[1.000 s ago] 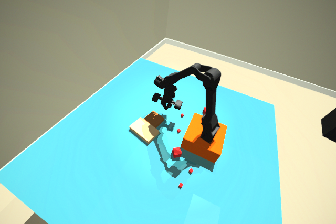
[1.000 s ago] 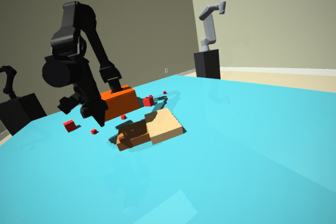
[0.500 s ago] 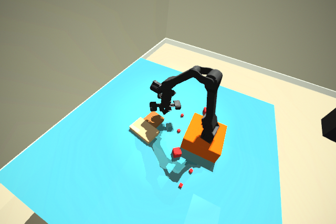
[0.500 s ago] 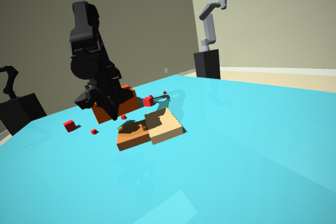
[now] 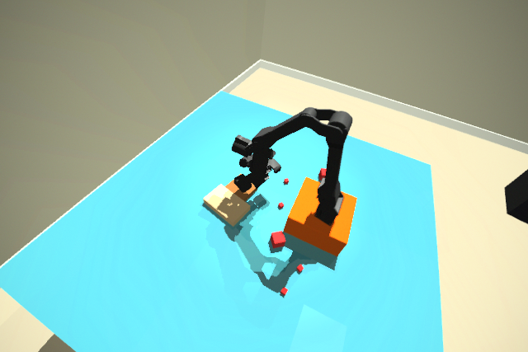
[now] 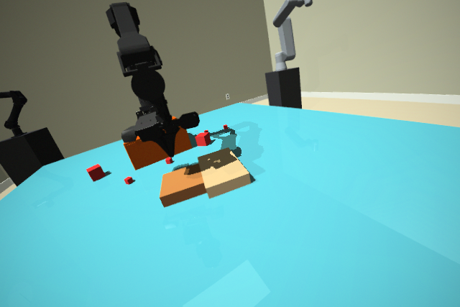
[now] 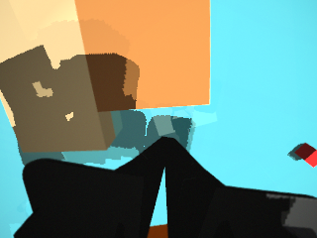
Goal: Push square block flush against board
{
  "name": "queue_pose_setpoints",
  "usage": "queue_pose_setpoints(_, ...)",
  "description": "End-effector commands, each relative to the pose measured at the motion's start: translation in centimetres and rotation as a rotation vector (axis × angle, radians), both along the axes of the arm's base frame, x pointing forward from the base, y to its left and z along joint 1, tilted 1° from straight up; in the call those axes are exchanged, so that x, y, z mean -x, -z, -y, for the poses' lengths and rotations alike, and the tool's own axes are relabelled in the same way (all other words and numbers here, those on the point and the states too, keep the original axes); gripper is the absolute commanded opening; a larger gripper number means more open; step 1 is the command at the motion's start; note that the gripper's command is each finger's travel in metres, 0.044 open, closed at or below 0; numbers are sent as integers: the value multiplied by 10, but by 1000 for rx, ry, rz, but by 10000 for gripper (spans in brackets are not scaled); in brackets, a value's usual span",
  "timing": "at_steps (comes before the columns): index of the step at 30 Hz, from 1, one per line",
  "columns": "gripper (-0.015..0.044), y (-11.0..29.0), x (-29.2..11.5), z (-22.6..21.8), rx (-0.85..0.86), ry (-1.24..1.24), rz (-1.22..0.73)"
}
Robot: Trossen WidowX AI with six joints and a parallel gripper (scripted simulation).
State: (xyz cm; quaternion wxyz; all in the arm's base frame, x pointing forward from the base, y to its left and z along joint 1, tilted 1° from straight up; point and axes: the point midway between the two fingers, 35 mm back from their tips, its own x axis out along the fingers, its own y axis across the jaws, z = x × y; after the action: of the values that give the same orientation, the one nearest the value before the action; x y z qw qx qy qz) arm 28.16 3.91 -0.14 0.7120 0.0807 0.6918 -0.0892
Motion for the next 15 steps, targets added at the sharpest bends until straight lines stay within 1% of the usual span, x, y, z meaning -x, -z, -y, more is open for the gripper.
queue_pose_setpoints(1,0,1,8,-8,1,-126,-8)
queue_pose_setpoints(4,0,2,12,-13,2,-205,-11)
queue_pose_setpoints(8,0,4,12,-14,3,-210,-11)
queue_pose_setpoints(9,0,11,11,-14,3,-210,-11)
queue_pose_setpoints(12,0,48,11,-13,3,-210,-11)
queue_pose_setpoints(15,0,57,11,-13,3,-210,-11)
